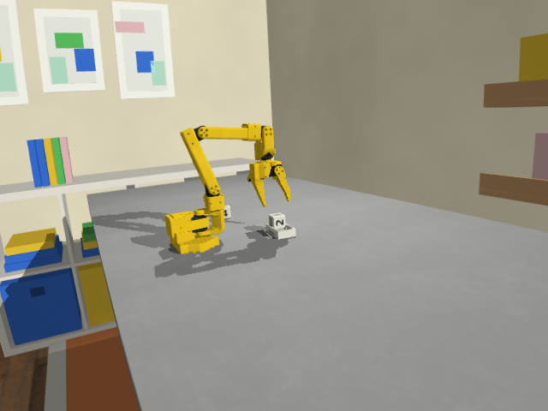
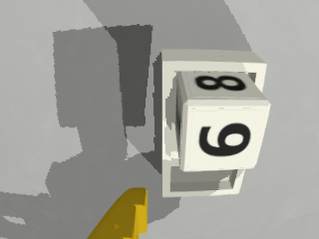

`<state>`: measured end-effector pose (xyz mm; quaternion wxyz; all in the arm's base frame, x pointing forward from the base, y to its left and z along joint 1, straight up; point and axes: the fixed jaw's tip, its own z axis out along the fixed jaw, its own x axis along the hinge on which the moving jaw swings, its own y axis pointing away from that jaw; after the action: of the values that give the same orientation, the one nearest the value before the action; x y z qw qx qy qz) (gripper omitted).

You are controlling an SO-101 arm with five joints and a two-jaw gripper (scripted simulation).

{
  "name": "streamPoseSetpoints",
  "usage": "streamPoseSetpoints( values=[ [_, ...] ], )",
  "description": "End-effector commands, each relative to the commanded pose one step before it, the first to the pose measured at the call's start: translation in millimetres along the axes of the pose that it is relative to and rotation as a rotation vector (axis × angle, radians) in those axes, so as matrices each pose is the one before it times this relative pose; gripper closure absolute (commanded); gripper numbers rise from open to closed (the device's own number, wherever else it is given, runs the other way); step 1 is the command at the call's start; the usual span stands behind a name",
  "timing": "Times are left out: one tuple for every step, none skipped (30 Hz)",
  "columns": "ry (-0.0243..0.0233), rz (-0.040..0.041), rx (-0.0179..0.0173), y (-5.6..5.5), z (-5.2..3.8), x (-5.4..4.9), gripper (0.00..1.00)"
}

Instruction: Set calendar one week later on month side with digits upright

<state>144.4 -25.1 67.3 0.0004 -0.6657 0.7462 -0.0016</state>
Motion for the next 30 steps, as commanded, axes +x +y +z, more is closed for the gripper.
streamPoseSetpoints(
  values=[
    [-0.00047,0.01702,0.0171,-2.12,-1.198,1.38,0.65],
    [0.0,0.0,0.0,0.0,0.0,0.0,0.65],
    [0.0,0.0,0.0,0.0,0.0,0.0,0.65],
    [0.0,0.0,0.0,0.0,0.0,0.0,0.65],
    [0.0,0.0,0.0,0.0,0.0,0.0,0.65],
    [0.0,0.0,0.0,0.0,0.0,0.0,0.65],
    [0.0,0.0,0.0,0.0,0.0,0.0,0.65],
    [0.0,0.0,0.0,0.0,0.0,0.0,0.65],
    [0.0,0.0,0.0,0.0,0.0,0.0,0.65],
    [0.0,0.0,0.0,0.0,0.0,0.0,0.65],
    [0.00001,0.00002,0.00001,0.0,0.005,0.0,0.65],
    [0.0,0.0,0.0,-0.01,0.03,0.0,0.65],
    [0.0,0.0,0.0,-0.01,0.072,0.0,0.65],
    [0.0,0.0,0.0,-0.02,0.144,0.0,0.65],
    [0.0,0.0,0.0,-0.03,0.216,0.01,0.65],
    [0.0,0.0,0.0,-0.04,0.313,0.0,0.65],
    [0.0,0.0,0.0,-0.06,0.421,0.0,0.65],
    [0.0,0.0,0.0,-0.07,0.523,0.0,0.65],
    [0.0,0.0,0.0,-0.08,0.637,0.0,0.65],
    [0.0,0.0,0.0,-0.1,0.757,0.0,0.65],
    [0.0,0.0,0.0,-0.1,0.865,0.01,0.65],
    [0.0,0.0,0.0,-0.11,0.986,0.0,0.65],
    [0.0,0.0,0.0,-0.11,1.094,0.0,0.65],
    [0.0,0.0,0.0,-0.12,1.196,0.01,0.65],
    [0.0,0.0,0.0,-0.11,1.298,0.0,0.65],
    [0.0,0.0,0.0,0.0,0.0,0.0,0.65],
    [0.0,0.0,0.0,0.0,0.0,0.0,0.65],
    [0.0,-0.00001,-0.00001,-0.1,1.383,0.01,0.65],
    [0.0,0.0,0.0,-0.1,1.461,0.0,0.65],
    [0.0,0.0,0.0,-0.08,1.526,0.0,0.65]
  ],
)
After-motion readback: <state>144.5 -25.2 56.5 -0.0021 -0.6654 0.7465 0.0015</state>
